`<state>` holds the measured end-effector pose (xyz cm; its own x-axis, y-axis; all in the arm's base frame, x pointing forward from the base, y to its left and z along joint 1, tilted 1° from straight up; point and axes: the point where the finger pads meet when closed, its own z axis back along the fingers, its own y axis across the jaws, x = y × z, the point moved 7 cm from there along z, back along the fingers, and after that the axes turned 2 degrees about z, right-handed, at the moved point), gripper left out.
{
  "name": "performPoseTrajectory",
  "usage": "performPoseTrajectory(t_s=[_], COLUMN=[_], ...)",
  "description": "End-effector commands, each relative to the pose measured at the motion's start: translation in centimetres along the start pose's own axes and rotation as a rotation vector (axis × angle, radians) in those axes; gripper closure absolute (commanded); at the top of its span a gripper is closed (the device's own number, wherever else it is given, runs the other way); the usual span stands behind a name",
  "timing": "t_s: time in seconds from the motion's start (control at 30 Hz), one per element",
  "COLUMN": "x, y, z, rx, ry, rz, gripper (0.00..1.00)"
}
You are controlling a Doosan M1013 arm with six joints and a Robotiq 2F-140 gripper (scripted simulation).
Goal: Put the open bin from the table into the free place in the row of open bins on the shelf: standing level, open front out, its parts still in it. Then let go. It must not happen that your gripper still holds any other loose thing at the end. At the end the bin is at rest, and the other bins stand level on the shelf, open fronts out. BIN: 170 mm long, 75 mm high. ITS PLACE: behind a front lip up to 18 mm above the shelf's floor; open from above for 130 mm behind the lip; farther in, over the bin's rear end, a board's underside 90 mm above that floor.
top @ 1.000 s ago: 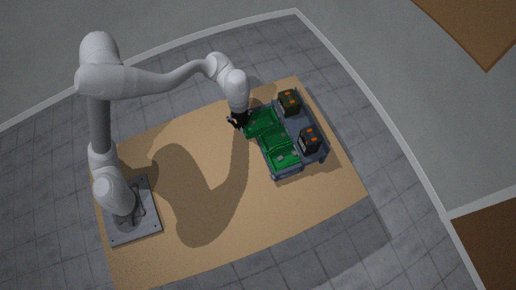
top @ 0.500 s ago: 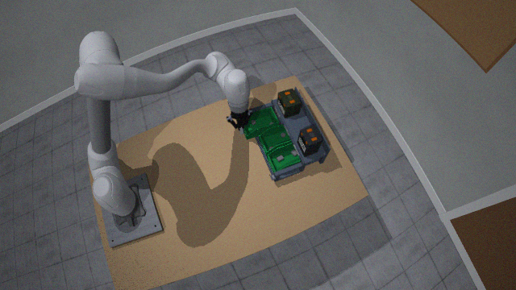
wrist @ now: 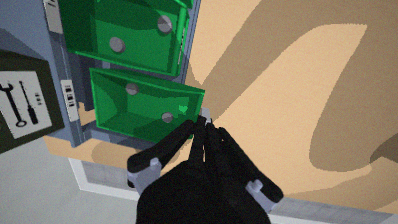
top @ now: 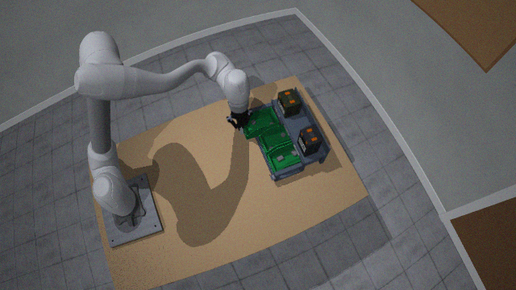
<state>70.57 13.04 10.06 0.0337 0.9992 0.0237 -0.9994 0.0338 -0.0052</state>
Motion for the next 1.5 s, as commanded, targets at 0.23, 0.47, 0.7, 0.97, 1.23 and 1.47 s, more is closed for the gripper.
performPoseTrajectory(t_s=[0.23, 0.47, 0.7, 0.97, 1.23, 1.47], x=[0.00, 0.00, 0.00, 0.00, -0.01, -0.02], y=[0.00, -0.01, -0.07, -0.16, -0.37, -0.55], z=[0.02, 0.02, 0.02, 0.02, 0.01, 0.01], rx=[0.000, 0.000, 0.000, 0.000, 0.000, 0.000], ry=[0.000, 0.000, 0.000, 0.000, 0.000, 0.000], rz=[0.000, 0.000, 0.000, 0.000, 0.000, 0.000], gripper=[1.00, 1.00, 1.00, 1.00, 1.00, 1.00])
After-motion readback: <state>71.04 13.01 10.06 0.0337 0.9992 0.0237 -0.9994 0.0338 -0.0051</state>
